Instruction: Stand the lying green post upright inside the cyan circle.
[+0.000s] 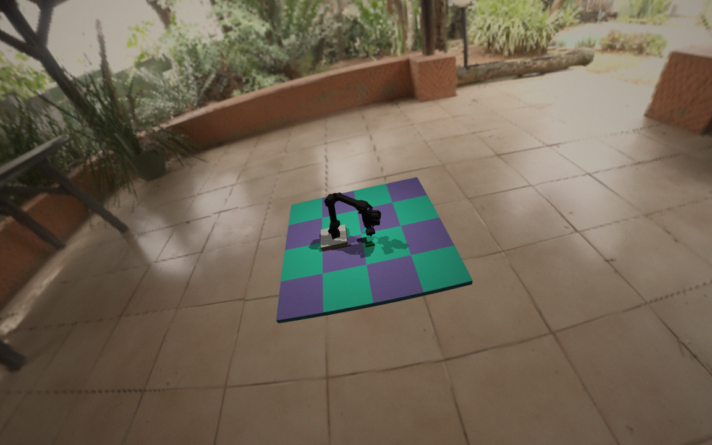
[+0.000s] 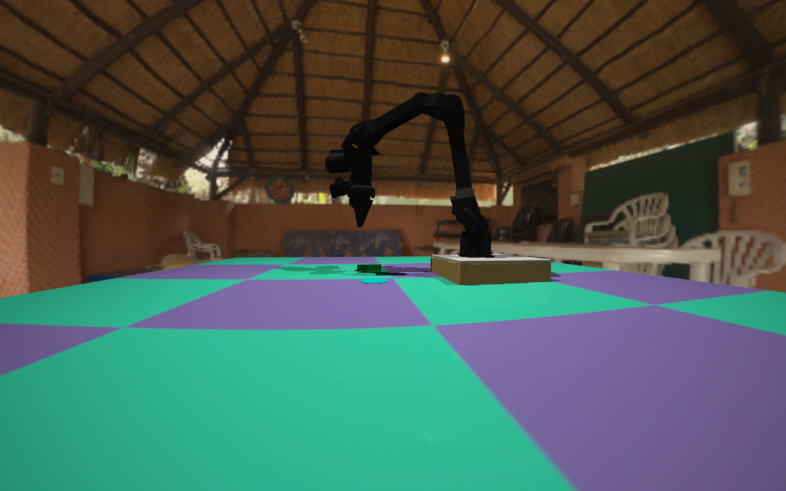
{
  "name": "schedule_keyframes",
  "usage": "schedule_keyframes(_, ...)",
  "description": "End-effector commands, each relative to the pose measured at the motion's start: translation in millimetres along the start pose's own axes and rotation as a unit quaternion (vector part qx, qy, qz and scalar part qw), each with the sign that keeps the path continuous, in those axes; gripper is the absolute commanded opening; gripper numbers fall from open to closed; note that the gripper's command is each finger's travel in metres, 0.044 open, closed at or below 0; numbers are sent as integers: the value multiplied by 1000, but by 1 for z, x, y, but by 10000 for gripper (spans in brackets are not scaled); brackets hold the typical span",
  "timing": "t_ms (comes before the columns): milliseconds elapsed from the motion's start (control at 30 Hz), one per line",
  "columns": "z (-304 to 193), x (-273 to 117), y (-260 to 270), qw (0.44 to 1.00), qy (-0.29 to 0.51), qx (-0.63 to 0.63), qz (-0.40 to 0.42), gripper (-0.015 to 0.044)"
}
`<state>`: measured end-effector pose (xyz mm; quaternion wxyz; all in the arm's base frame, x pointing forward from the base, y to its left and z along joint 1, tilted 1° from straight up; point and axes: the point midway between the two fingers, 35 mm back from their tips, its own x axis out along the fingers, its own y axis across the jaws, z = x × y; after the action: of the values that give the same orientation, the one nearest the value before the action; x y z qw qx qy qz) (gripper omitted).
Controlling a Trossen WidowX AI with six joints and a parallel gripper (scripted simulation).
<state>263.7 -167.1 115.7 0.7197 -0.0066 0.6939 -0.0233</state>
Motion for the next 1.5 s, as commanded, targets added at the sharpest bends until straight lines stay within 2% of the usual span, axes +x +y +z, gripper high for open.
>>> schedule_keyframes(0, 1, 40, 1, 1000, 7, -4, 8, 233)
schedule_keyframes(200, -5, 109, 5, 1000, 7, -4, 8, 233)
schedule_keyframes(400, -5, 111, 6, 1000, 7, -4, 8, 233)
schedule_keyframes(667, -5, 111, 6, 1000, 7, -4, 8, 23)
schedule_keyframes(867, -3, 109, 5, 1000, -1, -11, 6, 23)
schedule_keyframes(1467, 5, 68, 1, 1000, -9, -19, 4, 23)
